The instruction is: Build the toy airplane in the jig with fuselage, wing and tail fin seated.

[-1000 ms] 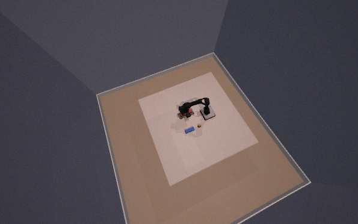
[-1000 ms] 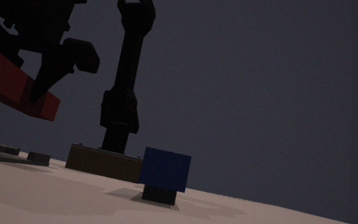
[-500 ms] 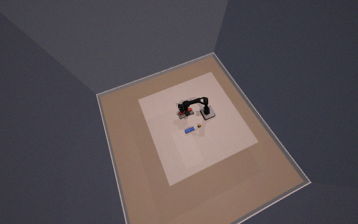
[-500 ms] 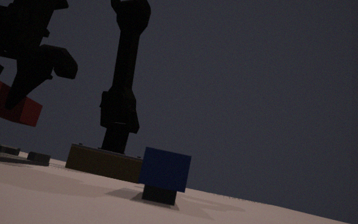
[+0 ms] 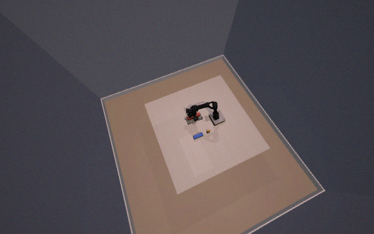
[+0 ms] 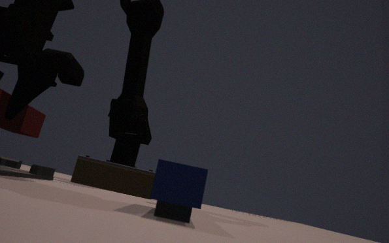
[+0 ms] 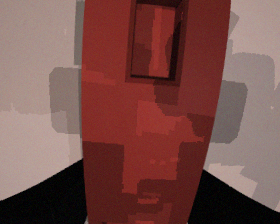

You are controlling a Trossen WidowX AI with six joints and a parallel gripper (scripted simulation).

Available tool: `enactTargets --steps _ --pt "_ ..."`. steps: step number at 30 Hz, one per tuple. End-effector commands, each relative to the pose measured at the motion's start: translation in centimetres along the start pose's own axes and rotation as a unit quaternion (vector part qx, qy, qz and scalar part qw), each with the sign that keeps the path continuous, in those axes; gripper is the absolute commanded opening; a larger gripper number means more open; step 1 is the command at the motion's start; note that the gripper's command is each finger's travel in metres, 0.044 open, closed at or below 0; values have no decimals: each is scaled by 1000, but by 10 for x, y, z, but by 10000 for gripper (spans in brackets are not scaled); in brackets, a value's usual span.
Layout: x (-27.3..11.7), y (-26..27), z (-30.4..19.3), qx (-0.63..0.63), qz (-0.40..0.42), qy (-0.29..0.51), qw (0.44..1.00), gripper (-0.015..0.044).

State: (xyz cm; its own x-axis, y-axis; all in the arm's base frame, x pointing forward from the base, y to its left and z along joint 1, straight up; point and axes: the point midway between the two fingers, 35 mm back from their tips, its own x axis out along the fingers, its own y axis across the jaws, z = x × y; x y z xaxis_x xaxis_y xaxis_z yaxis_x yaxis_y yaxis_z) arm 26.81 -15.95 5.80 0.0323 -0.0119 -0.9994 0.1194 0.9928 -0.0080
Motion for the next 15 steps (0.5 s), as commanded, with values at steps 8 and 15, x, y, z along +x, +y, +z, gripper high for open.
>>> enactTargets --steps 8,15 --pt "14 0 1 -2 1 0 1000 195" --pt "26 0 1 -2 1 0 1000 195"
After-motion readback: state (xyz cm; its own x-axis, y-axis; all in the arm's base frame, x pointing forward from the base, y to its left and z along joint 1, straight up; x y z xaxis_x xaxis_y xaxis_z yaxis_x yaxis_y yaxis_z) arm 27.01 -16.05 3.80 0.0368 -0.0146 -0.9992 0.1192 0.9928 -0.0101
